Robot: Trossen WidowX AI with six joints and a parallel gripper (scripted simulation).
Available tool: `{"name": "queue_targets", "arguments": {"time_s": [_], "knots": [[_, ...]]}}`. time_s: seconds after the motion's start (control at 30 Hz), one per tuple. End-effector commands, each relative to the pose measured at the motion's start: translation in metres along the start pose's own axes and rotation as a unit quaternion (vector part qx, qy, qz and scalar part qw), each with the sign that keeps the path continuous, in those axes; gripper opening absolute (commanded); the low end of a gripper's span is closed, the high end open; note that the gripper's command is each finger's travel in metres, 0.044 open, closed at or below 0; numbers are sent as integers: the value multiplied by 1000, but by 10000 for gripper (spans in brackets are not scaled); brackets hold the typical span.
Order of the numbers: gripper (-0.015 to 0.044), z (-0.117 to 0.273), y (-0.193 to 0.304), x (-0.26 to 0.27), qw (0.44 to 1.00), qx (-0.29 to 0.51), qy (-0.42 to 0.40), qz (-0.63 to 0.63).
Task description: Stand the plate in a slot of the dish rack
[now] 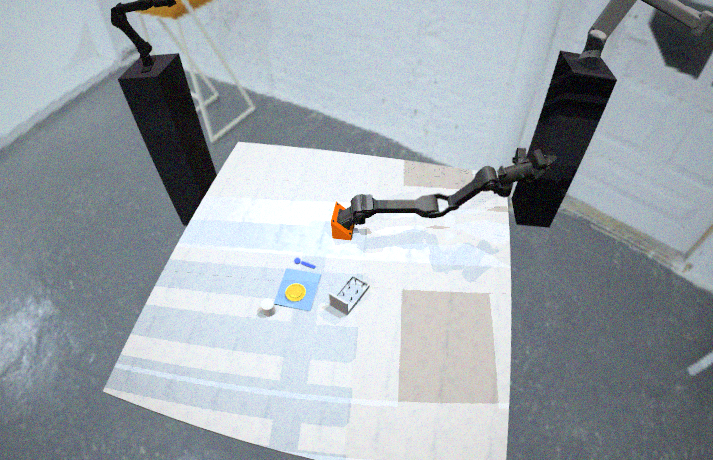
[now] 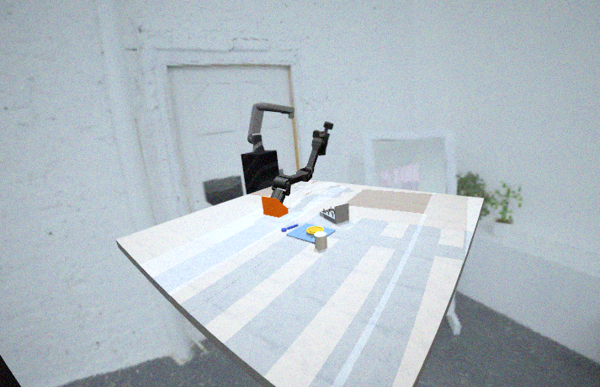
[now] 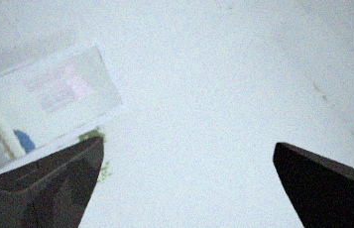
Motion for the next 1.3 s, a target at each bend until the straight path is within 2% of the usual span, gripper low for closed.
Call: {"name": "queue_targets", "arguments": {"time_s": [0.0, 0.53, 0.83, 1.27], "knots": [[400, 7, -10, -43, 998, -1, 55, 29], [400, 60, -35, -184, 956, 12, 253, 150], [400, 119, -47, -272, 908, 44, 376, 180], [400, 221, -37, -365, 818, 140, 524, 193]]}}
Point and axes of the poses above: the point midway between the two fingers, 35 mm back from their tips, its own z axis back along the fingers, its own x axis across the jaws, y = z × x, the point moved 2 cm from there along z, back along the fingers, and after that the axes turned 4 degrees about z, right-handed, at the moved point
